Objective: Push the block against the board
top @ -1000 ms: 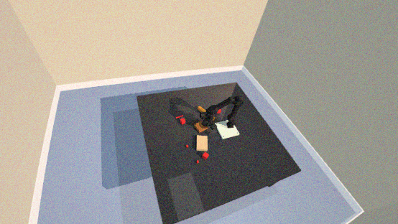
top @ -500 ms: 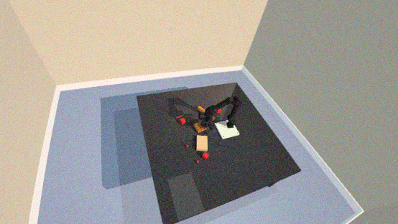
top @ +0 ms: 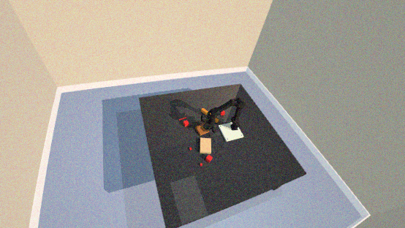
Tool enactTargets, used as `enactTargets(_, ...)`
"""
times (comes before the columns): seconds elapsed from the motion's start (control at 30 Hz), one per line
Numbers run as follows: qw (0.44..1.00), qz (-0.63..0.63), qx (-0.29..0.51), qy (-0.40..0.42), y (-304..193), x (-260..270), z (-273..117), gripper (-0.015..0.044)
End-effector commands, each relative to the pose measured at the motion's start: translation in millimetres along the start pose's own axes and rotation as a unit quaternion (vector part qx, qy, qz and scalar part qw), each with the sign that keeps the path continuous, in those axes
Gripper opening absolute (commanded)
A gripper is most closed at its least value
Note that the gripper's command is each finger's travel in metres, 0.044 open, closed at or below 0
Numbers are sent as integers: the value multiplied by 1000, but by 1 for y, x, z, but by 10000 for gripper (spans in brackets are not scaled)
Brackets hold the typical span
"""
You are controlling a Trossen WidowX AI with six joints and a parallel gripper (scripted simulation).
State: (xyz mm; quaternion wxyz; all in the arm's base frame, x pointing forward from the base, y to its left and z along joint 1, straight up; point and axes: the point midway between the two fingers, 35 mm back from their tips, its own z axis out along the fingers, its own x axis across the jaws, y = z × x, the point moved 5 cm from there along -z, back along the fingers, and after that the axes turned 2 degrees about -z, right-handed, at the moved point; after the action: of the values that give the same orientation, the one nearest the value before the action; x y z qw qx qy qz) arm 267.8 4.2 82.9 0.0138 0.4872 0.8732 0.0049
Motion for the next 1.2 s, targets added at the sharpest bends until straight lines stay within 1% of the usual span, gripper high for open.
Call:
enactTargets(0.0, 1000, 3, -1, 2, 5, 0, 1, 0)
enactTargets(1.17, 1000, 3, -2, 2, 34, -7, 0, 0)
